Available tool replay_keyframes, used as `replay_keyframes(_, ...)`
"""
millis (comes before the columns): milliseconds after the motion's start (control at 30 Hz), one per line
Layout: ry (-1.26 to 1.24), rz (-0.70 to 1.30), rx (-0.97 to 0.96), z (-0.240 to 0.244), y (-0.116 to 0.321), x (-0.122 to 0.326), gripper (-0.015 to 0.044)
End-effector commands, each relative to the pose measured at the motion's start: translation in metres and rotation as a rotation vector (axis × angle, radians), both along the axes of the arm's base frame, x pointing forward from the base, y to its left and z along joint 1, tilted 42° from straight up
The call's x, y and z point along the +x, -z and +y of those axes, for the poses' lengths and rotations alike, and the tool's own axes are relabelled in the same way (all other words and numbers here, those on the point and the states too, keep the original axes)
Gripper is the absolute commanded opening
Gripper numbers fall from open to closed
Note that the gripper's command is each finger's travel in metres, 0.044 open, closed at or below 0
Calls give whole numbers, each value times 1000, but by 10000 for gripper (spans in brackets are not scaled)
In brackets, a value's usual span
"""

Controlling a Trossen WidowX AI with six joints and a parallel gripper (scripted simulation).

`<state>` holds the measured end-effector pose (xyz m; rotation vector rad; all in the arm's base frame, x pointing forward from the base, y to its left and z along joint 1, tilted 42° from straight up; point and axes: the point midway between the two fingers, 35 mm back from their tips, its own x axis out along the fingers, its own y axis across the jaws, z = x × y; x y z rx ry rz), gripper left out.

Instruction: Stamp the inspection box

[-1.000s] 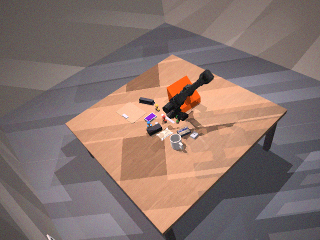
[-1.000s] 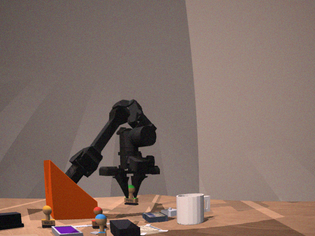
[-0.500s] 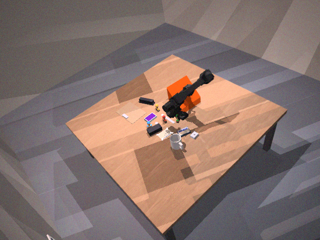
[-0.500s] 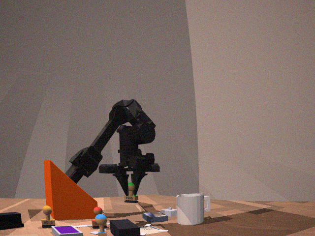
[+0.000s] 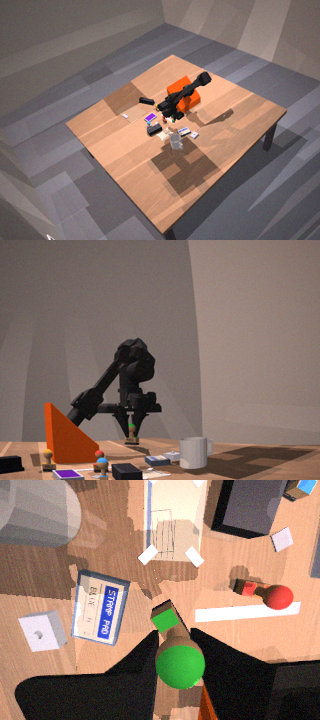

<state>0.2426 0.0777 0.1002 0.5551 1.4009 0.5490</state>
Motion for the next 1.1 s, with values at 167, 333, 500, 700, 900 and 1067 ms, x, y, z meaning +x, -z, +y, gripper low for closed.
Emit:
replay_keyframes(167,1,11,-18,-28,19,25,0)
replay_keyframes(333,1,12,-23,-44,31,38,0)
replay_keyframes(500,1,12,-26,-62,43,49,0)
replay_keyframes(700,1,13,-26,-84,61,59,0)
replay_keyframes(900,0,13,-24,-107,80,67,0)
replay_keyframes(1067,-2,12,-20,-126,97,71,0)
